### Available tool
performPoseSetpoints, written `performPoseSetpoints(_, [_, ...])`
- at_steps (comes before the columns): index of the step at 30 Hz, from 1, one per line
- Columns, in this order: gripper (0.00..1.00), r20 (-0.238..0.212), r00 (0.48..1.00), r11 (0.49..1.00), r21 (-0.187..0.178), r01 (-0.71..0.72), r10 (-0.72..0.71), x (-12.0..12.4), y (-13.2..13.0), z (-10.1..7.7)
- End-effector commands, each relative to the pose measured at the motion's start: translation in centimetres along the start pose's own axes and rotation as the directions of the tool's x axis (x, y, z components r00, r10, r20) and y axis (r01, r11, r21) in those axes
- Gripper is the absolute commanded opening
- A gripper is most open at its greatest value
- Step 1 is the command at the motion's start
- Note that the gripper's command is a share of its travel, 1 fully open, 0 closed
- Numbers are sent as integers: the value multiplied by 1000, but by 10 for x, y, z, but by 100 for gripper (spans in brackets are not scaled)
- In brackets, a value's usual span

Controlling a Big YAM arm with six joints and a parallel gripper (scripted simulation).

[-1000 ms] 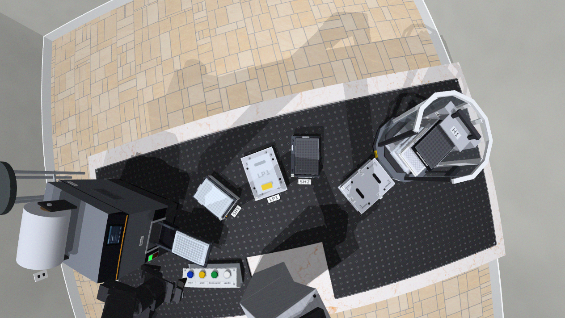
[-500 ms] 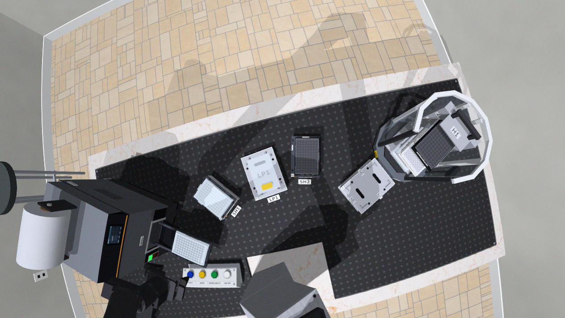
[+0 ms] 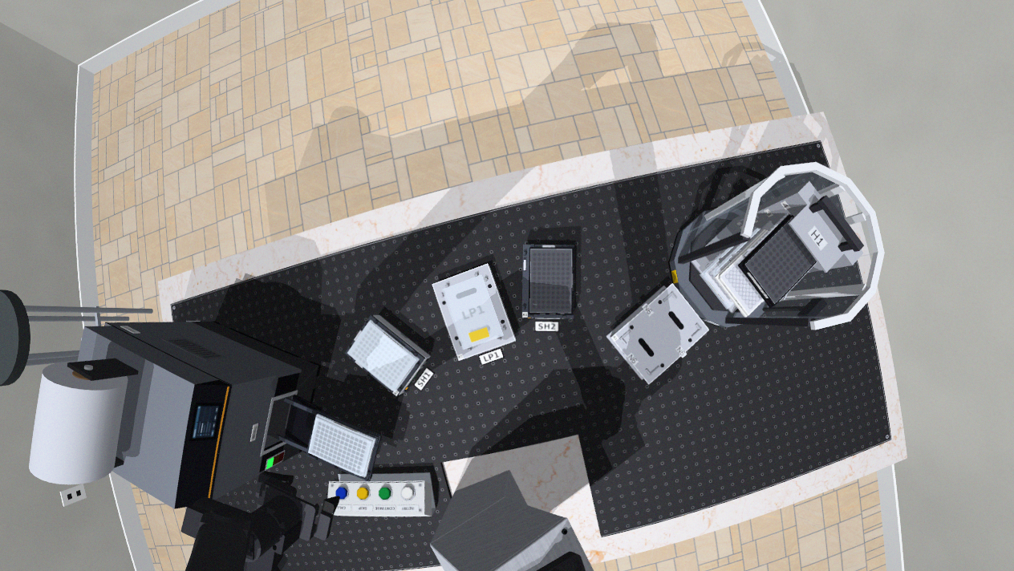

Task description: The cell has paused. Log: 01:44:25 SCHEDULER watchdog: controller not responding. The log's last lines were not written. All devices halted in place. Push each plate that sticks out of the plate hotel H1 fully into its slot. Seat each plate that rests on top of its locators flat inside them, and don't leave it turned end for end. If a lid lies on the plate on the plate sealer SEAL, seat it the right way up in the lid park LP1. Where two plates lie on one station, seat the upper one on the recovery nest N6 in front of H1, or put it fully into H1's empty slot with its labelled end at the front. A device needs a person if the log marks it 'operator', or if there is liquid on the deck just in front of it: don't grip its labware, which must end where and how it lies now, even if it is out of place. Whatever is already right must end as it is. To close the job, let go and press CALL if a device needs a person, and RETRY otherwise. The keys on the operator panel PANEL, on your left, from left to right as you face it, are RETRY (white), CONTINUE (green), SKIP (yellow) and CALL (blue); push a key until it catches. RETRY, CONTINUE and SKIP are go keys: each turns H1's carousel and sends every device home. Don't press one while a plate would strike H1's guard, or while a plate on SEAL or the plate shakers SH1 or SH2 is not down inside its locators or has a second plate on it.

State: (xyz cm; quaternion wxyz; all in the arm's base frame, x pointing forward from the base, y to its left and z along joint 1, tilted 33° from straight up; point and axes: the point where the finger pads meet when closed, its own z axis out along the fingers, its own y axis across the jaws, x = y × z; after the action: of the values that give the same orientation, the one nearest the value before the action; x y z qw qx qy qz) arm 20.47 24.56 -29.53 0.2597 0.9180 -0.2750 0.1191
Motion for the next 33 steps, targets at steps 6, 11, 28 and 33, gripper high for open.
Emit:
performPoseSetpoints(6, [100,5,1000,1000,31,-5,5,3,-13,-9])
performPoseSetpoints(11, [100,5,1000,1000,31,-5,5,3,-13,-9])
performPoseSetpoints(28, [100,5,1000,1000,31,-5,5,3,-13,-9])
performPoseSetpoints(33, [100,5,1000,1000,30,3,-3,5,-10,-23])
